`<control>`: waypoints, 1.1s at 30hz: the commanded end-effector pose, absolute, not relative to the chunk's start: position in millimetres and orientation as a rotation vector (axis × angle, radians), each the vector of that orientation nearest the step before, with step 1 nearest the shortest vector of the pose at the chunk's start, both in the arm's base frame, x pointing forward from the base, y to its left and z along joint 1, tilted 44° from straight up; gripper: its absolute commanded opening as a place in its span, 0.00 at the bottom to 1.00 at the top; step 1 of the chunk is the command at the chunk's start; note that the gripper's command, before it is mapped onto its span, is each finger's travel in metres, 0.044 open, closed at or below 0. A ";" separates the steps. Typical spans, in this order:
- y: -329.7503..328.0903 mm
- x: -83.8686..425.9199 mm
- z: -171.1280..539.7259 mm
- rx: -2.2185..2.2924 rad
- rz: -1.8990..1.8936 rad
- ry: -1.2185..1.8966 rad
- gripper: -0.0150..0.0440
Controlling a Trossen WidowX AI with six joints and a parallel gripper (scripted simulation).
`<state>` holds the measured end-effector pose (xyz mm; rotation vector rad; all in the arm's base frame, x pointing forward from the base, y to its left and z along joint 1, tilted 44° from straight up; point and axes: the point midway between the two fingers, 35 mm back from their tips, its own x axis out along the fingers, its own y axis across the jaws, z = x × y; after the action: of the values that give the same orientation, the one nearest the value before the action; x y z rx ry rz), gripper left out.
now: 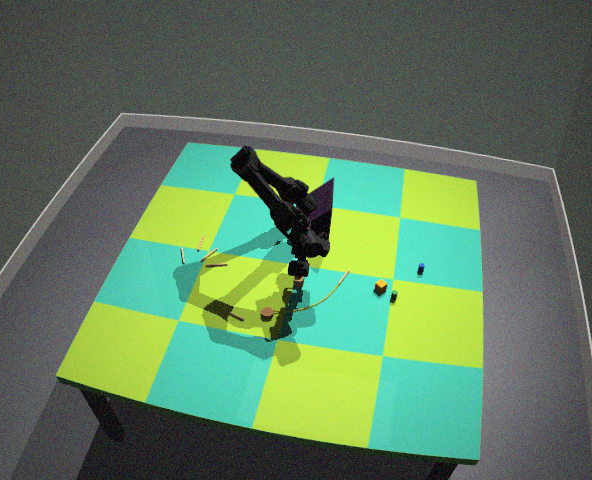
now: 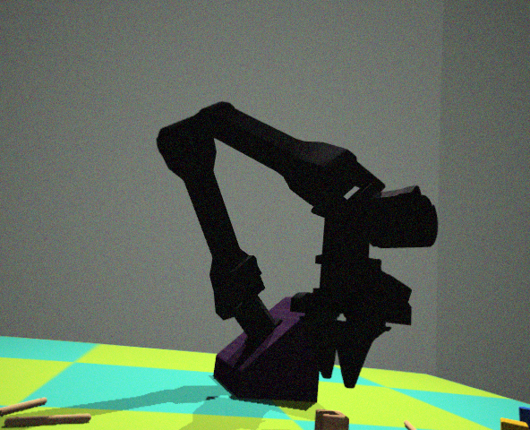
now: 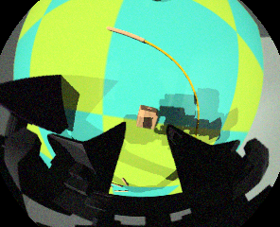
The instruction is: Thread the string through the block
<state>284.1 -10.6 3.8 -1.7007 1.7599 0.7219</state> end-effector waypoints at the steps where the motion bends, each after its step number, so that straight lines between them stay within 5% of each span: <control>1: -10.6 284.2 3.8 -1.701 0.722 1.760 0.65; 5: -10.6 284.1 3.8 -1.701 0.722 1.760 0.65; 14: -10.6 284.1 3.8 -1.701 0.722 1.760 0.25; 33: -10.6 284.1 3.8 -1.701 0.722 1.760 0.25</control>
<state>284.1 -10.6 3.8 -1.7007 1.7599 0.7219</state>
